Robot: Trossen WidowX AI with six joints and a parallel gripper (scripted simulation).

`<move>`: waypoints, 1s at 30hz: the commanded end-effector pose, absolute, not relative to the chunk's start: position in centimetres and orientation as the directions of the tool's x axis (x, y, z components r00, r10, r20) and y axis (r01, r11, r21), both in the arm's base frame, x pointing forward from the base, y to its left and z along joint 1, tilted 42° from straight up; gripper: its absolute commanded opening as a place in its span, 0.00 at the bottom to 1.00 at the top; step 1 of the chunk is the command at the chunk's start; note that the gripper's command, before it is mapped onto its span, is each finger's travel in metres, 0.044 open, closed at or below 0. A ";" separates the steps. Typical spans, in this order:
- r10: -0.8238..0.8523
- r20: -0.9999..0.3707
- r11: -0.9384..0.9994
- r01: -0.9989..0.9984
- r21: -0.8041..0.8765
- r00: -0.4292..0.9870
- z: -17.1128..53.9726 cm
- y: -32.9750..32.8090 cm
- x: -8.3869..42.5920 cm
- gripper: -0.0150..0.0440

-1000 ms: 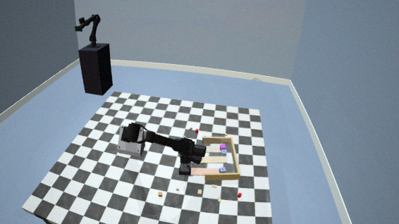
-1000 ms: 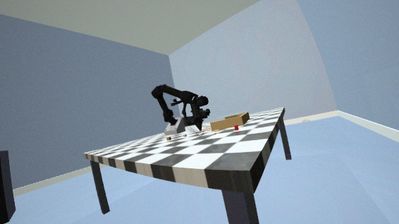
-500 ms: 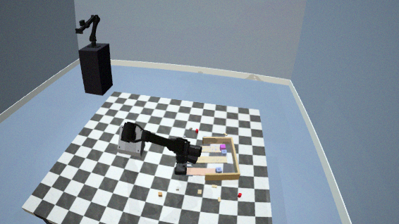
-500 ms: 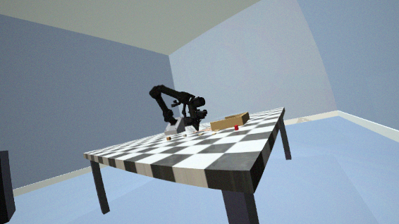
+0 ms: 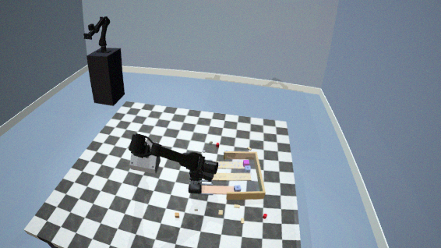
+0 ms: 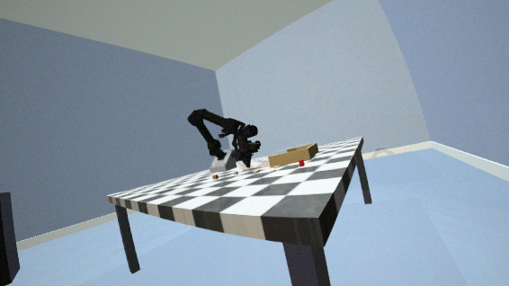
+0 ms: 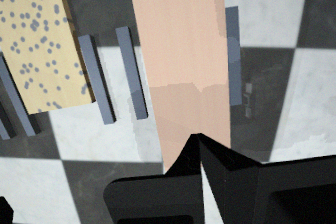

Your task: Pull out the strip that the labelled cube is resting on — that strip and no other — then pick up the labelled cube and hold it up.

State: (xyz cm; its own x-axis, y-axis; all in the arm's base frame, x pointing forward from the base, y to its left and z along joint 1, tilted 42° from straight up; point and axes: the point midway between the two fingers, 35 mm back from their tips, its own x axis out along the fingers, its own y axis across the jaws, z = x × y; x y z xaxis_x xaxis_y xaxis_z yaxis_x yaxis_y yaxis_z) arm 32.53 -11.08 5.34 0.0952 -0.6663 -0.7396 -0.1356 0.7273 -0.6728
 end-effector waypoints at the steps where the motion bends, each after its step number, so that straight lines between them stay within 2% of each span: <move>1: -0.667 -0.742 0.729 -0.142 -0.670 0.071 4.9 -11.6 31.3 0.25; 30: -0.668 -0.741 0.729 -0.144 -0.670 0.069 5.1 -12.3 27.1 0.25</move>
